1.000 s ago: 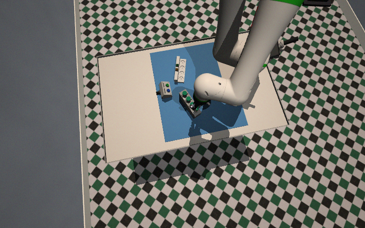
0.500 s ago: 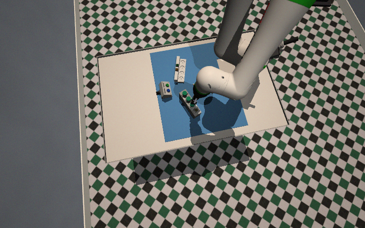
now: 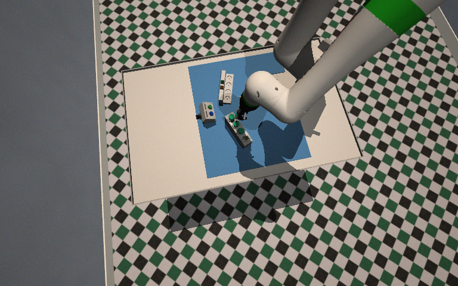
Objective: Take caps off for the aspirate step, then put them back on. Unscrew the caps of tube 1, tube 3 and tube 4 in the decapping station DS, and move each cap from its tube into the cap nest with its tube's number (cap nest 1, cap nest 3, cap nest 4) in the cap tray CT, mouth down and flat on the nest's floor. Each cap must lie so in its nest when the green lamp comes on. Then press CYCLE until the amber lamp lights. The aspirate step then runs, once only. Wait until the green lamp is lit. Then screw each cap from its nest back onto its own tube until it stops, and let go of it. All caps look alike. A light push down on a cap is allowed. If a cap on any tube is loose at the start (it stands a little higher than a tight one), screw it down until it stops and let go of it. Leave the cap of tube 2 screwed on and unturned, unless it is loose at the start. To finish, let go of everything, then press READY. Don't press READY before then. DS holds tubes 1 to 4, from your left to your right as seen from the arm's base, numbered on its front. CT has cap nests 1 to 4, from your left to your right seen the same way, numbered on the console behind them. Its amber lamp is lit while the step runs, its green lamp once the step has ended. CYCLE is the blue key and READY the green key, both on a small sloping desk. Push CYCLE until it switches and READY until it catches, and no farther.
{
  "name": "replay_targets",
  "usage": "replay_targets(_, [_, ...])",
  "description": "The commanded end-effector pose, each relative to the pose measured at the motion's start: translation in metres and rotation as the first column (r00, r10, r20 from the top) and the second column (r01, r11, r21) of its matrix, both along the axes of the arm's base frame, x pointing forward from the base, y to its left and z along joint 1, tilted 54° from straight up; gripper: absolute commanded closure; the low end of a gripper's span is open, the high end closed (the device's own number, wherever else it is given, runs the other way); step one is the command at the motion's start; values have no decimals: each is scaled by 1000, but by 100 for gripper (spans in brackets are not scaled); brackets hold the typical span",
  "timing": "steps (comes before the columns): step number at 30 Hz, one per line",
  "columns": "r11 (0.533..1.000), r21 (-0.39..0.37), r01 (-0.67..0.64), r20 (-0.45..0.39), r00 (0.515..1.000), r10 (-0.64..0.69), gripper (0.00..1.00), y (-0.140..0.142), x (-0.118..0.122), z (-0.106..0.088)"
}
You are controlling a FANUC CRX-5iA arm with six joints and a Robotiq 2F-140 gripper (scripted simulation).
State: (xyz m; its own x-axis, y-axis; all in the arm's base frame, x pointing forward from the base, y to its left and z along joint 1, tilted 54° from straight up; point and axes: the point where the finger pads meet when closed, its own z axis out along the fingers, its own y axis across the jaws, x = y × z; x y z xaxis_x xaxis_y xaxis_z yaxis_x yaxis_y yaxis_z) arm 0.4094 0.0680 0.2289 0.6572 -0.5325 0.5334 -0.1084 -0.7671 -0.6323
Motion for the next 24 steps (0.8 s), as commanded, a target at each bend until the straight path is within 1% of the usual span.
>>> replay_targets(1, [985, 63, -159, -65, 984, 163, 100, -24, 12, -13])
replay_targets(4, [985, 63, -159, -65, 984, 163, 100, -38, 17, -19])
replay_targets(5, [985, 63, -159, -65, 984, 163, 100, -38, 17, -19])
replay_targets(7, [985, 63, -159, -65, 984, 163, 100, -53, 22, -26])
replay_targets(10, [985, 63, -159, -65, 984, 163, 100, -60, 25, -30])
replay_targets(12, [985, 63, -159, -65, 984, 163, 100, -74, 30, -37])
replay_targets(13, [985, 63, -159, -65, 984, 163, 100, -74, 30, -37])
replay_targets(14, [985, 63, -159, -65, 984, 163, 100, -81, 32, -40])
replay_targets(16, [985, 63, -159, -65, 984, 163, 100, -81, 32, -40])
replay_targets(19, [987, 57, -150, -64, 986, 153, 100, -103, 40, -50])
replay_targets(20, [988, 54, -145, -64, 987, 149, 100, -103, 40, -50])
replay_targets(22, [990, 47, -135, -63, 988, 138, 100, -117, 45, -57])
replay_targets(23, [991, 43, -130, -63, 989, 133, 100, -117, 45, -57])
replay_targets(24, [991, 39, -125, -63, 990, 127, 100, -124, 47, -61])
